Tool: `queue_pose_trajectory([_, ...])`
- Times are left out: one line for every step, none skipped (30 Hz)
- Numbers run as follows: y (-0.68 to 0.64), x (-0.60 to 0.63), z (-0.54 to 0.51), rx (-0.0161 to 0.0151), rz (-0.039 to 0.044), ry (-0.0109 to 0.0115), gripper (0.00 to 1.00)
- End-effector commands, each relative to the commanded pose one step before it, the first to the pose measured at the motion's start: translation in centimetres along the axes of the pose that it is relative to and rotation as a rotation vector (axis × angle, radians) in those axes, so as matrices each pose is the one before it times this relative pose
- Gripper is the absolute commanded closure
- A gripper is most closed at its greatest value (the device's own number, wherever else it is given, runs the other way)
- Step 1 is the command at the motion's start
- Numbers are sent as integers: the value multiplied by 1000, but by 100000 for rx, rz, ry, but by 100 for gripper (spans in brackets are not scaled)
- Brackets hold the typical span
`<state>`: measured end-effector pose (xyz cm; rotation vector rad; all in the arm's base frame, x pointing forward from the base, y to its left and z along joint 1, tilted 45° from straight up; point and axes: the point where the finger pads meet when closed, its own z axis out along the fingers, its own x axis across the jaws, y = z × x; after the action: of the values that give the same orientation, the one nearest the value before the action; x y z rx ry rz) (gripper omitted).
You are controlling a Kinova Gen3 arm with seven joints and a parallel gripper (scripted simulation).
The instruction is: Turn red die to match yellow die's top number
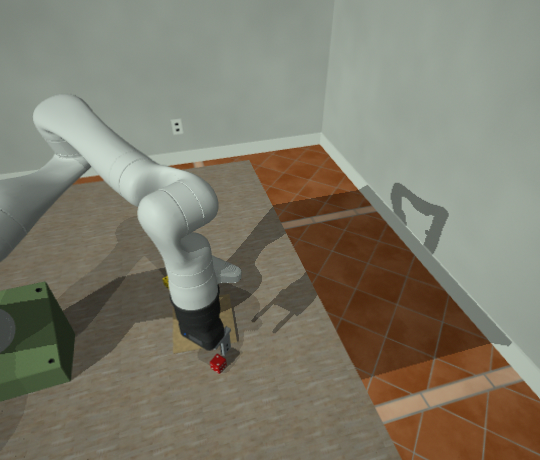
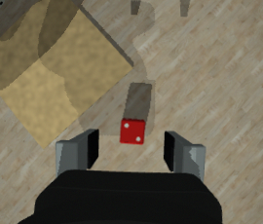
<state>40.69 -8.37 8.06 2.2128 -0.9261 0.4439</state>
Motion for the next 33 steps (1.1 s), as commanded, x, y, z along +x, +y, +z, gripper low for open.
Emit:
queue_pose_trajectory([13,51,103,276,2859,173,0])
queue_pose_trajectory([0,0,0,0,0,0,0])
queue_pose_trajectory([7,7,16,9,559,11,0])
queue_pose_trajectory([6,5,13,7,433,9,0])
queue_pose_trajectory([4,4,9,5,320,6,0])
queue_pose_trajectory([3,3,6,4,221,4,0])
queue_pose_trajectory([2,2,4,2,138,3,0])
queue_pose_trajectory([1,1,2,1,73,1,0])
queue_pose_trajectory([0,0,1,0,28,1,0])
queue_pose_trajectory([0,0,0,0,4,0,0])
queue_pose_trajectory([0,0,0,0,0,0,21])
queue_pose_trajectory([0,0,0,0,0,0,21])
queue_pose_trajectory([0,0,0,0,0,0,21])
queue_pose_trajectory([0,0,0,0,0,0,21])
queue_pose_trajectory([0,0,0,0,0,0,21])
queue_pose_trajectory([0,0,0,0,0,0,21])
queue_pose_trajectory([0,0,0,0,0,0,21])
queue_pose_trajectory([0,0,0,0,0,0,21])
queue_pose_trajectory([0,0,0,0,0,0,21])
queue_pose_trajectory([0,0,0,0,0,0,21])
queue_pose_trajectory([0,0,0,0,0,0,21])
queue_pose_trajectory([0,0,0,0,0,0,21])
queue_pose_trajectory([0,0,0,0,0,0,21])
queue_pose_trajectory([0,0,0,0,0,0,21])
queue_pose_trajectory([0,0,0,0,0,0,21])
queue_pose_trajectory([0,0,0,0,0,0,21])
queue_pose_trajectory([0,0,0,0,0,0,21])
queue_pose_trajectory([0,0,0,0,0,0,21])
queue_pose_trajectory([0,0,0,0,0,0,21])
queue_pose_trajectory([0,0,0,0,0,0,21])
queue_pose_trajectory([0,0,0,0,0,0,21])
queue_pose_trajectory([0,0,0,0,0,0,21])
queue_pose_trajectory([0,0,0,0,0,0,21])
